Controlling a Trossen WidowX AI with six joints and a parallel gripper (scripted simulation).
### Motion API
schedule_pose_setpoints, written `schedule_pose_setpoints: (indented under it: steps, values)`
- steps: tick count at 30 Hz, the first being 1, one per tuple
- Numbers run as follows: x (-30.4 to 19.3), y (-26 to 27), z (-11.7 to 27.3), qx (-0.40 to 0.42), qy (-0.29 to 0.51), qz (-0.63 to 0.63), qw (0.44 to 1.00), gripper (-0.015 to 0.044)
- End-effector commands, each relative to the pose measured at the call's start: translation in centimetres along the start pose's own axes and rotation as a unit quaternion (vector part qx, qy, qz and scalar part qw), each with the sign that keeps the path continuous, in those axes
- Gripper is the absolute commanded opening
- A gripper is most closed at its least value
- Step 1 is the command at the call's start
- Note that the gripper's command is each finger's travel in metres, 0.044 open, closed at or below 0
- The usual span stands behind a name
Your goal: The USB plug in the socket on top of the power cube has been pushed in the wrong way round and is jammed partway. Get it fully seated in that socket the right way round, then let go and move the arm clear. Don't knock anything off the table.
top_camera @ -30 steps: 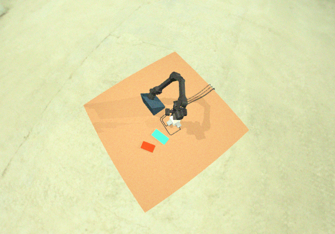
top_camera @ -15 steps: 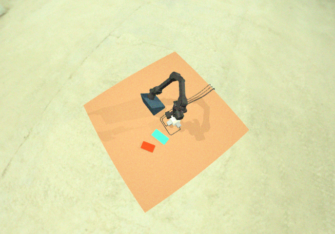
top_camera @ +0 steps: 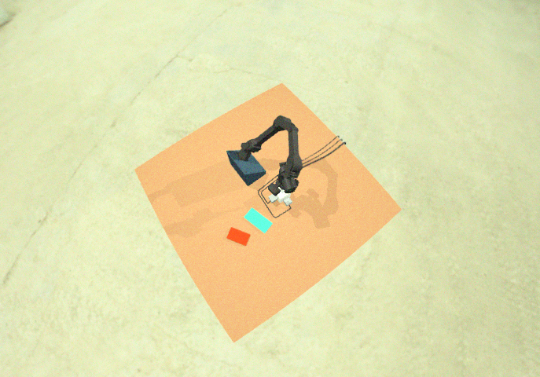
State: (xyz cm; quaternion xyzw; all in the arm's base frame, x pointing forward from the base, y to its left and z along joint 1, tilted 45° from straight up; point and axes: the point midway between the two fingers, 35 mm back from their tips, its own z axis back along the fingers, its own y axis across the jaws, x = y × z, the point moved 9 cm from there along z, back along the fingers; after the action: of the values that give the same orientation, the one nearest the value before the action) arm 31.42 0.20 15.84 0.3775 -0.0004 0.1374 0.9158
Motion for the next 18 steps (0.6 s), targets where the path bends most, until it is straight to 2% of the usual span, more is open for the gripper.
schedule_pose_setpoints:
  steps: [1, 18]
  values:
    - [0.02, 0.03, -0.05, 0.000, 0.000, 0.065, 0.998, 0.0000]
    - [0.02, 0.03, -0.05, 0.000, 0.000, 0.284, 0.959, 0.0000]
